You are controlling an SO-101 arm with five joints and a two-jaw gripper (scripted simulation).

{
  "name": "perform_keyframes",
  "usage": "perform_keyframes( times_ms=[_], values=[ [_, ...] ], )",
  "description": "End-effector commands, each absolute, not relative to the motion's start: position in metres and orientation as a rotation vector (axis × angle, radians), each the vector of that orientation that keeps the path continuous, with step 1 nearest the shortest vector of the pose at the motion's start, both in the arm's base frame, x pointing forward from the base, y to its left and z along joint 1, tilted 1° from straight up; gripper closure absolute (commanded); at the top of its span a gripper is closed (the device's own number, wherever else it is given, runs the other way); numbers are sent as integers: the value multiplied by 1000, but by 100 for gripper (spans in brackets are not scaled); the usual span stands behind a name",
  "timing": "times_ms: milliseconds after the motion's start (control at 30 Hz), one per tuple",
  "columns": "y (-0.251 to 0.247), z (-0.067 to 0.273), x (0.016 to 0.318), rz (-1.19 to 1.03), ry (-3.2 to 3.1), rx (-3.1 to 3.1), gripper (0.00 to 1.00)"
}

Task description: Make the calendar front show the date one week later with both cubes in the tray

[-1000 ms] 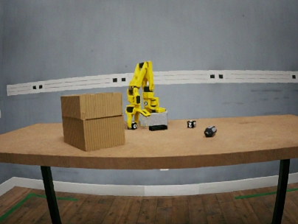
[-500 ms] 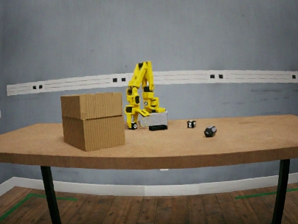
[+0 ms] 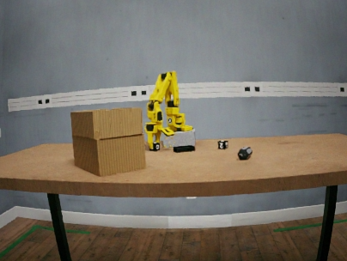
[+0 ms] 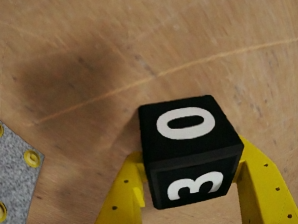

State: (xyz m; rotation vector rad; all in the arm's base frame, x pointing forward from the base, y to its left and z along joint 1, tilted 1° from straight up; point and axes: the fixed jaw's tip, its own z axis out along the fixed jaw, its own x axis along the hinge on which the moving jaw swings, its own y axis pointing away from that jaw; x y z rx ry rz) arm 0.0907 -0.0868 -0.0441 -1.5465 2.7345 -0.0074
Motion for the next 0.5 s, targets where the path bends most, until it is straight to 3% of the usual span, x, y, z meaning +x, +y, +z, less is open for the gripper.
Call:
perform_keyframes(
  times_ms=[0,467],
  values=[
    [-85,-45,90,19,2739,-1546,82],
    [-85,-45,90,19,2739,-1546,95]
  ],
)
